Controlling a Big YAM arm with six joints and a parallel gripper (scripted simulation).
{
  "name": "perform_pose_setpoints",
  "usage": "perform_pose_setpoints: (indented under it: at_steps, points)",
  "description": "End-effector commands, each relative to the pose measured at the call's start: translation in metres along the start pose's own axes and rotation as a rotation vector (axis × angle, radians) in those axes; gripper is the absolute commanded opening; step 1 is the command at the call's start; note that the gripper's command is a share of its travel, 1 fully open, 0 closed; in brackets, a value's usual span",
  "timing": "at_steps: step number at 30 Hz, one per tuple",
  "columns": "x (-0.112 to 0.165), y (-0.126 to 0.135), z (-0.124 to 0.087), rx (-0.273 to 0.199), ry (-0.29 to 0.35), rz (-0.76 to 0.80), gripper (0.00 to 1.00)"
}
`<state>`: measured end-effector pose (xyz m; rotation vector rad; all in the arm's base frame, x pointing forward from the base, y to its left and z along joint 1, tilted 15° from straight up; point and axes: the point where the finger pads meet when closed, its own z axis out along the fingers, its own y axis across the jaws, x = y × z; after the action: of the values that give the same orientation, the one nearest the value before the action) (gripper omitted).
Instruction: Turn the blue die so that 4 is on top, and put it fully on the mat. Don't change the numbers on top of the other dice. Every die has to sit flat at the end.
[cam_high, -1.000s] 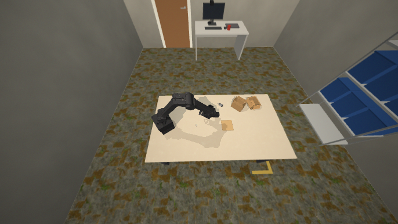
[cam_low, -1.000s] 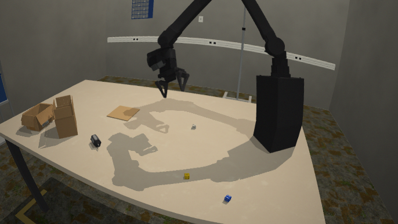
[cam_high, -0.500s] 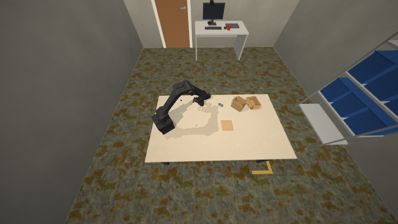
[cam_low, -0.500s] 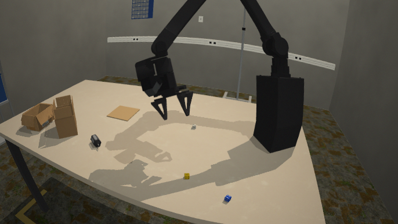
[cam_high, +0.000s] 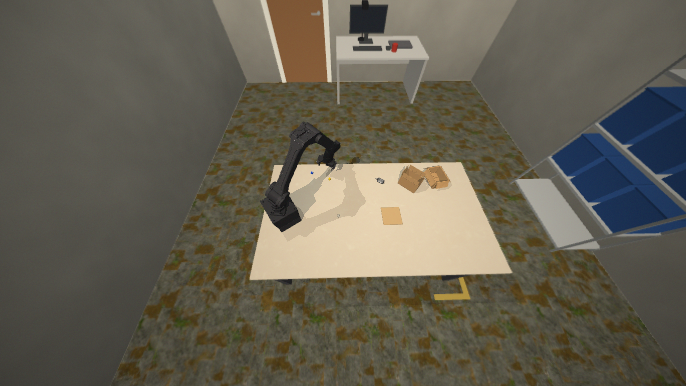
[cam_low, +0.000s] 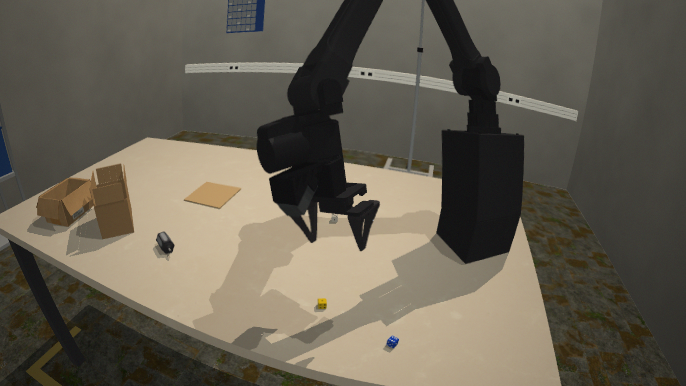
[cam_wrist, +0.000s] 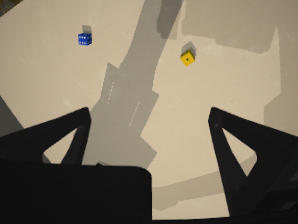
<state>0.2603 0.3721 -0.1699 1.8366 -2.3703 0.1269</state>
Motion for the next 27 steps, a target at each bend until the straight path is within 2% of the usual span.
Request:
perform_pose_setpoints:
  at_steps: [1, 2, 3, 4, 6, 8, 11, 14, 17, 18, 25, 27]
  points:
    - [-0.004, 0.043, 0.025, 0.042, 0.038, 0.094, 1.00]
    - [-0.004, 0.043, 0.025, 0.042, 0.038, 0.095, 1.00]
    - [-0.008, 0.058, 0.030, 0.073, 0.037, 0.099, 1.00]
    - [-0.008, 0.058, 0.030, 0.073, 0.037, 0.099, 1.00]
    - [-0.015, 0.086, 0.037, 0.127, 0.029, 0.108, 1.00]
    - [-0.015, 0.086, 0.037, 0.127, 0.029, 0.108, 1.00]
    - [-0.020, 0.117, 0.045, 0.185, 0.011, 0.117, 1.00]
    - [-0.021, 0.134, 0.050, 0.217, -0.002, 0.122, 1.00]
    - [-0.019, 0.140, 0.052, 0.229, 0.003, 0.123, 1.00]
    - [-0.019, 0.129, 0.052, 0.224, 0.004, 0.151, 1.00]
    - [-0.019, 0.129, 0.052, 0.224, 0.004, 0.151, 1.00]
    - [-0.019, 0.137, 0.052, 0.226, 0.002, 0.133, 1.00]
